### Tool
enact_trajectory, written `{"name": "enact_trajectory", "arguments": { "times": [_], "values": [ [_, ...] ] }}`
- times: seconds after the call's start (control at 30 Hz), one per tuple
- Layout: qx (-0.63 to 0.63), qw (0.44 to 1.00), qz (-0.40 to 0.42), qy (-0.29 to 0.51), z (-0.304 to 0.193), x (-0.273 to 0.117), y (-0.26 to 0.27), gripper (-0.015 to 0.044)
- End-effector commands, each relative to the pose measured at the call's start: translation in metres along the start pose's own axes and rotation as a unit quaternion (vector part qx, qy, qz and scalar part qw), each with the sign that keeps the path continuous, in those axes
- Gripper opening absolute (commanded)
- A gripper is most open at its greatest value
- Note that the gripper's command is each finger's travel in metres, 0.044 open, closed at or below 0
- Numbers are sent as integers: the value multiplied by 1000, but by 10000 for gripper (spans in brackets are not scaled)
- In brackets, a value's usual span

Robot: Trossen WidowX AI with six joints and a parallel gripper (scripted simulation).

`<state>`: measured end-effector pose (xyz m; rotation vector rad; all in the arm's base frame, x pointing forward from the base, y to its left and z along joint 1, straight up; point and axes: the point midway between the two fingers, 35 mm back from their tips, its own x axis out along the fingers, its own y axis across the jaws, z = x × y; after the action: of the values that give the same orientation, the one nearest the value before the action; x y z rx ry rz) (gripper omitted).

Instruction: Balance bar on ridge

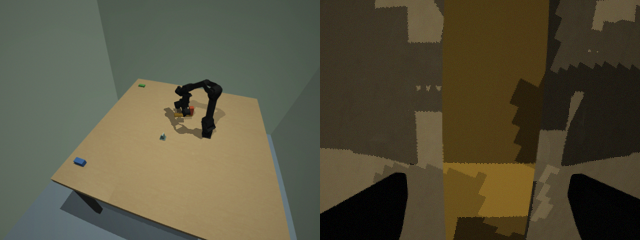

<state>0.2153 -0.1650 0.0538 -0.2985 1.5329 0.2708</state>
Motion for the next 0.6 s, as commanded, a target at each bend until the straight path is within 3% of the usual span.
{"name": "enact_trajectory", "arguments": {
  "times": [0.0,0.53,0.57],
  "values": [
    [-2,1000,1,2,-1,8,1,315],
    [-2,1000,1,2,-1,8,1,315],
    [0,1000,2,1,-1,8,1,289]
  ]
}}
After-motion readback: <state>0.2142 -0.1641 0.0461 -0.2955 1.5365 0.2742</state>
